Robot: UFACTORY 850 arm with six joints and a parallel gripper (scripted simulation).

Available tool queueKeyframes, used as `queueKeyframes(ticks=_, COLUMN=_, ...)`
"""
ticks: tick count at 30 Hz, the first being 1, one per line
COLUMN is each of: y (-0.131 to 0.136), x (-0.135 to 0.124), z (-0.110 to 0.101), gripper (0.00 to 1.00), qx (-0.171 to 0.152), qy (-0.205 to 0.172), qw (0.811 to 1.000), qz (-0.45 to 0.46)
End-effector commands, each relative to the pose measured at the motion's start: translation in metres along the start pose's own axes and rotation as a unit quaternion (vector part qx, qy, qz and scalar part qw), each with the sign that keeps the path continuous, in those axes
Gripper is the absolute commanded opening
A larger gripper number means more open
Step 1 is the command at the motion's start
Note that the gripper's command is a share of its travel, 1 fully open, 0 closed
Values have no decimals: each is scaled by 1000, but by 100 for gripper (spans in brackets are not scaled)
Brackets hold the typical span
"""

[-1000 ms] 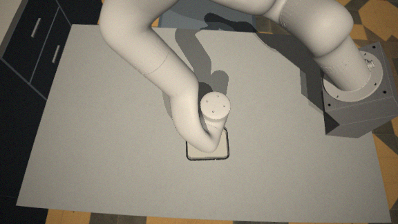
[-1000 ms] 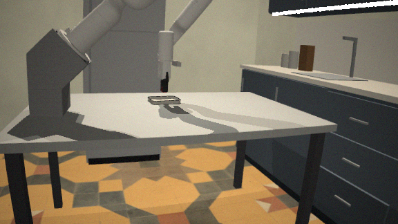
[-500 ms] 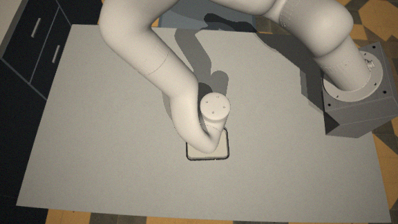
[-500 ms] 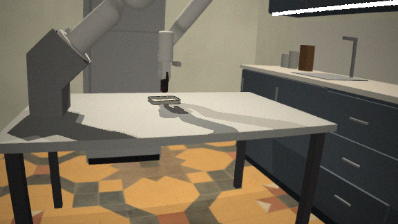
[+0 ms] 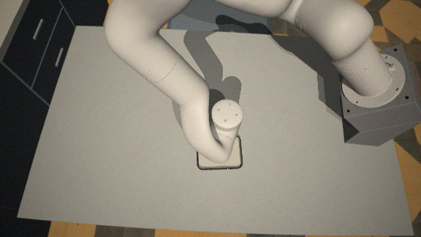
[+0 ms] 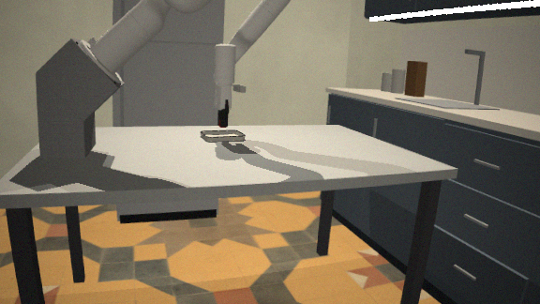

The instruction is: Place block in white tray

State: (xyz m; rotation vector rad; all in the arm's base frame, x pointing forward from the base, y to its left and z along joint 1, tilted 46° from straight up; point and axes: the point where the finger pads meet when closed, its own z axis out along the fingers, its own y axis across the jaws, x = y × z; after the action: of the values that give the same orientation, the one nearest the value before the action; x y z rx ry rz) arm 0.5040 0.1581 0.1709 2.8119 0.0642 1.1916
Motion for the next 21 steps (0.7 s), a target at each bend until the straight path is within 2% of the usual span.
queueKeyframes(ticks=1, y=0, x=0, z=10, gripper=0, qx=0, qy=0, qw=1000, qz=0)
queueKeyframes(ticks=14, y=0, x=0, z=34, gripper=0, qx=0, qy=0, qw=1000, qz=0)
queueKeyframes(ticks=21, y=0, x=1, z=39, gripper=0, qx=0, qy=0, qw=1000, qz=0)
